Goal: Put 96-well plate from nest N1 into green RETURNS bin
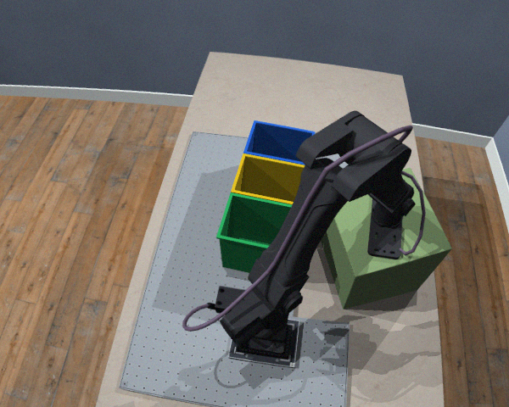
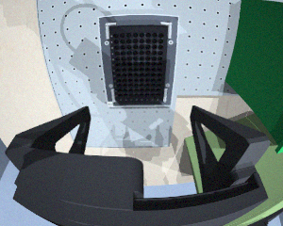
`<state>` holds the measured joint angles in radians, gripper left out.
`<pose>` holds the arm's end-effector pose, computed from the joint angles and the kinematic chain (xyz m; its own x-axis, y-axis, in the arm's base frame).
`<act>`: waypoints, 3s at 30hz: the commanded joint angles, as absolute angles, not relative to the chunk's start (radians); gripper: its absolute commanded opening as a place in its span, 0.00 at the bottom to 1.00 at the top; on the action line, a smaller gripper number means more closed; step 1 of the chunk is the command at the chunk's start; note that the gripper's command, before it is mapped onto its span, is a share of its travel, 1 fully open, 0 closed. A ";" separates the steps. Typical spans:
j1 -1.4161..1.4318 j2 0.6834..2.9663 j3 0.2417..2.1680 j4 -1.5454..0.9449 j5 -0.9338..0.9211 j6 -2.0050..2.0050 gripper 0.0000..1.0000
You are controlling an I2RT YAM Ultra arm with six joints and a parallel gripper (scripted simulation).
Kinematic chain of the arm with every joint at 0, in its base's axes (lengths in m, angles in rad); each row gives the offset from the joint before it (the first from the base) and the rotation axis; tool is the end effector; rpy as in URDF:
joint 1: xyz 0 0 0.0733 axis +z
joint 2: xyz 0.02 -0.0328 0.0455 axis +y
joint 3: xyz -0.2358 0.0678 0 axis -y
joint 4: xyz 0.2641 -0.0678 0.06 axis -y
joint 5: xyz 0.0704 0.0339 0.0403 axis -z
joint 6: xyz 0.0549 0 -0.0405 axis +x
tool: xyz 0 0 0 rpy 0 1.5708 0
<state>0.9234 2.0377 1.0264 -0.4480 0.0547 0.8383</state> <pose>0.2011 0.2628 0.0129 -0.9903 -0.0787 -0.1148 -0.0845 0.9953 0.0464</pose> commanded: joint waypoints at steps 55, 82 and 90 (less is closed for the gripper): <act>0.900 2.326 1.067 -0.162 0.070 0.815 1.00; 0.893 2.461 1.118 -0.079 0.069 0.809 1.00; 0.903 2.445 1.102 -0.092 0.060 0.814 1.00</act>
<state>0.9005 2.4557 1.0977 -0.0963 0.0547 0.8146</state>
